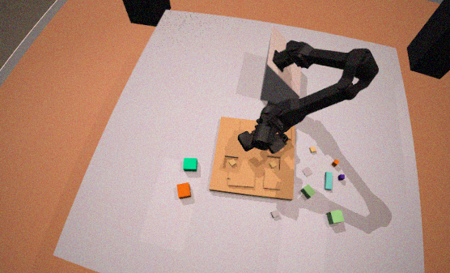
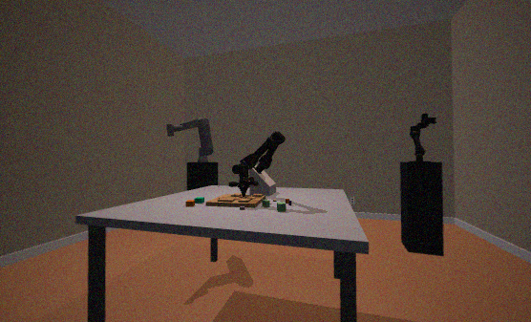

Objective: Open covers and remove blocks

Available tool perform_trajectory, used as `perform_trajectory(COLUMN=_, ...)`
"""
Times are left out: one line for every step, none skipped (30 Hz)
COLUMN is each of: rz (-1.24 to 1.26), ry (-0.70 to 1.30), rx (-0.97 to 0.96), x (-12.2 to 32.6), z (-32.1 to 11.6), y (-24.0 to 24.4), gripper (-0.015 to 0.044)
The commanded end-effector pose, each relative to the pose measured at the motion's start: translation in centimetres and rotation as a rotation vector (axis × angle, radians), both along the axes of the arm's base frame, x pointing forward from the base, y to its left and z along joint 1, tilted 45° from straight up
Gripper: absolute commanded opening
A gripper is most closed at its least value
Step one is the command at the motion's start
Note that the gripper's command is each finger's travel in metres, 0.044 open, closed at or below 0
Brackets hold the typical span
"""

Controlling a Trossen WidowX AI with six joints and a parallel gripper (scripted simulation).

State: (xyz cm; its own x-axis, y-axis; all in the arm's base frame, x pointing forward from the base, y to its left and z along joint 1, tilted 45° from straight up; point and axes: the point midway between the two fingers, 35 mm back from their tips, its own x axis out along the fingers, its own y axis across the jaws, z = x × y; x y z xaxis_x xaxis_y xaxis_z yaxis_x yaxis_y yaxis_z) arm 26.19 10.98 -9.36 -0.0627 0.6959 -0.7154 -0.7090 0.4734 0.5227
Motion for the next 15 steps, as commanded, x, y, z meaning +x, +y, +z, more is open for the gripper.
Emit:
perform_trajectory(rz=-0.003, ry=0.008, rx=0.006, x=-0.24, z=-0.04, y=0.11, gripper=0.0)
perform_trajectory(rz=-0.003, ry=0.008, rx=0.006, x=-0.21, z=-0.04, y=0.12, gripper=0.0)
perform_trajectory(rz=-0.003, ry=0.008, rx=0.006, x=-0.16, z=-0.05, y=0.14, gripper=0.0)
perform_trajectory(rz=-0.003, ry=0.008, rx=0.006, x=-0.1, z=-0.06, y=0.16, gripper=0.0)
perform_trajectory(rz=-0.003, ry=0.008, rx=0.006, x=-0.01, z=-0.08, y=0.2, gripper=0.0)
perform_trajectory(rz=-0.003, ry=0.008, rx=0.006, x=0.09, z=-0.1, y=0.23, gripper=0.0)
perform_trajectory(rz=-0.003, ry=0.008, rx=0.006, x=0.21, z=-0.12, y=0.28, gripper=0.0)
perform_trajectory(rz=-0.003, ry=0.008, rx=0.006, x=0.34, z=-0.14, y=0.34, gripper=0.0)
perform_trajectory(rz=-0.003, ry=0.008, rx=0.006, x=0.48, z=-0.17, y=0.39, gripper=0.0)
perform_trajectory(rz=-0.003, ry=0.007, rx=0.006, x=0.6, z=-0.19, y=0.44, gripper=0.0)
perform_trajectory(rz=-0.003, ry=0.007, rx=0.006, x=0.67, z=-0.21, y=0.47, gripper=0.0)
perform_trajectory(rz=-0.005, ry=0.009, rx=0.006, x=0.69, z=-0.21, y=0.47, gripper=0.0)
perform_trajectory(rz=-0.007, ry=0.011, rx=0.006, x=0.68, z=-0.22, y=0.47, gripper=0.0)
perform_trajectory(rz=-0.007, ry=0.011, rx=0.006, x=0.67, z=-0.23, y=0.47, gripper=0.0)
perform_trajectory(rz=-0.007, ry=0.011, rx=0.006, x=0.67, z=-0.23, y=0.47, gripper=0.0)
